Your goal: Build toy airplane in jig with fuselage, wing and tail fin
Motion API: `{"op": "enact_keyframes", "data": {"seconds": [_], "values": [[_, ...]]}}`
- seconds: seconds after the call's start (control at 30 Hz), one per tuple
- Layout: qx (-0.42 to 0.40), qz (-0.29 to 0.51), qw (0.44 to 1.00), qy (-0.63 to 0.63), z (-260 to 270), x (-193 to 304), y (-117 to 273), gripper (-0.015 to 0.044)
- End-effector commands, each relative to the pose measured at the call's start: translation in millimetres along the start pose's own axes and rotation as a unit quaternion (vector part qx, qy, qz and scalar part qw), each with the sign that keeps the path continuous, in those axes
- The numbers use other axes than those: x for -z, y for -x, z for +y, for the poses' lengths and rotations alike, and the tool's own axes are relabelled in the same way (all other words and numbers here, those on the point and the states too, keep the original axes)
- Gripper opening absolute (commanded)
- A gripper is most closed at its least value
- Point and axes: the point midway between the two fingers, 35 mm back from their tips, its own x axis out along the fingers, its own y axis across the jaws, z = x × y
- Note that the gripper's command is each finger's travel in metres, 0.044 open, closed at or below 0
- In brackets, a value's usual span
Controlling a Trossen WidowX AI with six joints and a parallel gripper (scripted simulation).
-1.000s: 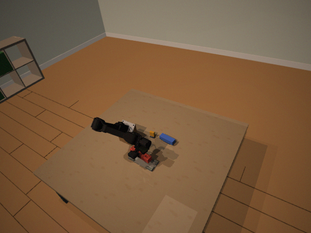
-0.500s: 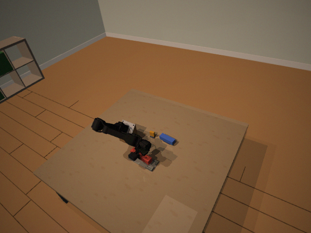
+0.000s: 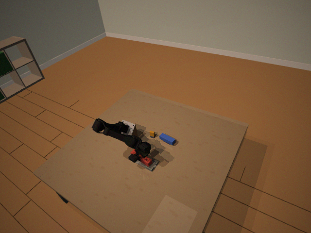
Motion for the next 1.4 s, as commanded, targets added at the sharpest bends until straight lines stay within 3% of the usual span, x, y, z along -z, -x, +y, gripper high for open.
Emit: {"op": "enact_keyframes", "data": {"seconds": [0.0, 0.17, 0.33, 0.87, 1.13, 1.37], "values": [[-0.002, 0.001, 1.000, 0.005, 1.4, 1.4, -2.7, 0.0197], [0.000, 0.000, 1.000, 0.000, 0.0, 0.2, -0.7, 0.0164], [0.000, 0.000, 1.000, 0.000, 0.0, 0.2, -0.7, 0.0033], [0.000, 0.000, 1.000, 0.000, 0.0, 0.2, -0.7, 0.0440], [-0.002, 0.000, 1.000, 0.000, 1.1, -1.7, 8.3, 0.0440], [-0.005, 0.002, 1.000, 0.005, 0.6, -0.8, 102.9, 0.0440]]}}
